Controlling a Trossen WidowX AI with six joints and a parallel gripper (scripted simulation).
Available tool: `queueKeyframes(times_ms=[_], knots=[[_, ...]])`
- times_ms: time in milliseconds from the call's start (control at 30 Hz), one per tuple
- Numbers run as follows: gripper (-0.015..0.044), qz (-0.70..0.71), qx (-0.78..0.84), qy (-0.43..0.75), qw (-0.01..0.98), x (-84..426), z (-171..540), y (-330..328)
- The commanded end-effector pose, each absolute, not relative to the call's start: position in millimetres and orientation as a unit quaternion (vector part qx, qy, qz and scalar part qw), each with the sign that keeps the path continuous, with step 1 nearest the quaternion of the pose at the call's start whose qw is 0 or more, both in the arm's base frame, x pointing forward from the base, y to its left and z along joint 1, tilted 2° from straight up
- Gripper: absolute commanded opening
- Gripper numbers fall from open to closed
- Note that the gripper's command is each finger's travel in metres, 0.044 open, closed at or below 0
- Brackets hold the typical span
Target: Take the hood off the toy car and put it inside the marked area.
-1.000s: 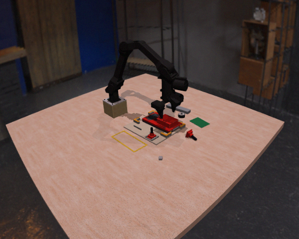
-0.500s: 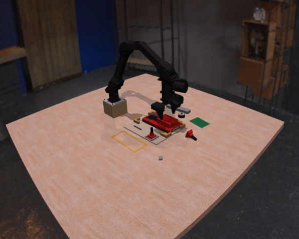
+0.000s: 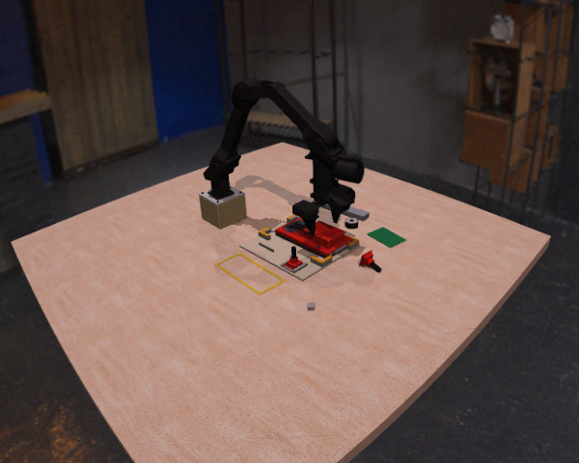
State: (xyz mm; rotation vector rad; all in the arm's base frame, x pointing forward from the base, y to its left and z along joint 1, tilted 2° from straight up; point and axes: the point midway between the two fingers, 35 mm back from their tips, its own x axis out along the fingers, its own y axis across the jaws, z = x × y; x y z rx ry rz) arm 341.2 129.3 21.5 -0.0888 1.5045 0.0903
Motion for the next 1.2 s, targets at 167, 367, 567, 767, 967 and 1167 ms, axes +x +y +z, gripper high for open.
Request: queueKeyframes(times_ms=[167,367,567,767,967,1167], knots=[[0.0440,0.041,-0.043,0.682,0.729,341,17,128],[0.0440,0.041,-0.043,0.682,0.729,342,14,128],[0.0440,0.041,-0.043,0.682,0.729,342,11,128],[0.0440,0.041,-0.043,0.682,0.729,342,8,128],[0.0440,0.041,-0.043,0.682,0.729,342,5,128],[0.0440,0.041,-0.043,0.682,0.729,342,2,128]])
